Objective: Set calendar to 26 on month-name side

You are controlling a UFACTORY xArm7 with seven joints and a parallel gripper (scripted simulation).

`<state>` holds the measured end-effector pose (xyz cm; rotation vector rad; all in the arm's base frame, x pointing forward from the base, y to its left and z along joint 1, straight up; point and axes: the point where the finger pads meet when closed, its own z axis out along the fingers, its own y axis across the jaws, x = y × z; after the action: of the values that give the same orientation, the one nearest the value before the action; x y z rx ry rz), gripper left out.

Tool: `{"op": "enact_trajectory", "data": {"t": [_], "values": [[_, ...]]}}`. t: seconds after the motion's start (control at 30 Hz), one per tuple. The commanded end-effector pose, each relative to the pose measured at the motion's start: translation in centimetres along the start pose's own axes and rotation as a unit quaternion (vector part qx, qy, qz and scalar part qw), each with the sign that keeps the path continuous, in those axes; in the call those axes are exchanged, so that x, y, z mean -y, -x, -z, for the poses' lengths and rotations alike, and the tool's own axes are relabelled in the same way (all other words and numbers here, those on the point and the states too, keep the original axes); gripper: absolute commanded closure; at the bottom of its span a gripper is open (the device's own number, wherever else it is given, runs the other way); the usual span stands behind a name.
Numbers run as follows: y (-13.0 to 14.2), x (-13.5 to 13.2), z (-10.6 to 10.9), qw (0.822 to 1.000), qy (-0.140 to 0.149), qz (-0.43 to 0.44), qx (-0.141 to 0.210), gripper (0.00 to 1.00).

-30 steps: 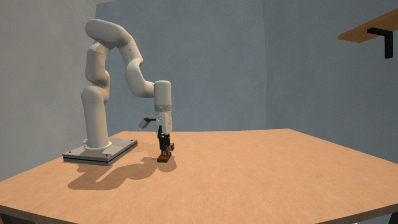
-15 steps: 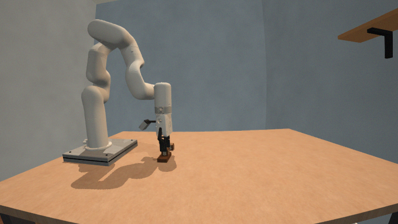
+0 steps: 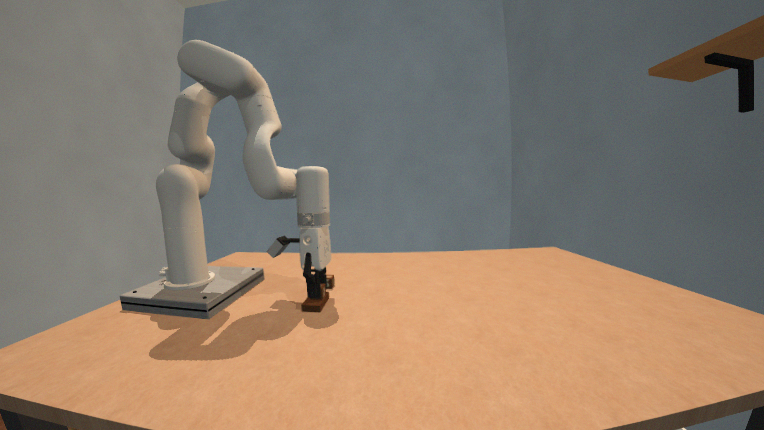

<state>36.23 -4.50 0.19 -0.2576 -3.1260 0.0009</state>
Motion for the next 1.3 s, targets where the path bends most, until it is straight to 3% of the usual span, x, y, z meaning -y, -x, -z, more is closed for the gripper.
{"op": "enact_trajectory", "data": {"t": [0.0, 1.17, 1.2, 1.27], "values": [[0.14, -0.02, -0.06, 1.0, 0.001, 0.0, 0.002, 0.51], [0.14, -0.02, -0.06, 1.0, 0.001, 0.0, 0.002, 0.51], [0.14, -0.02, -0.06, 1.0, 0.001, 0.0, 0.002, 0.71], [0.14, -0.02, -0.06, 1.0, 0.001, 0.0, 0.002, 0.71]]}}
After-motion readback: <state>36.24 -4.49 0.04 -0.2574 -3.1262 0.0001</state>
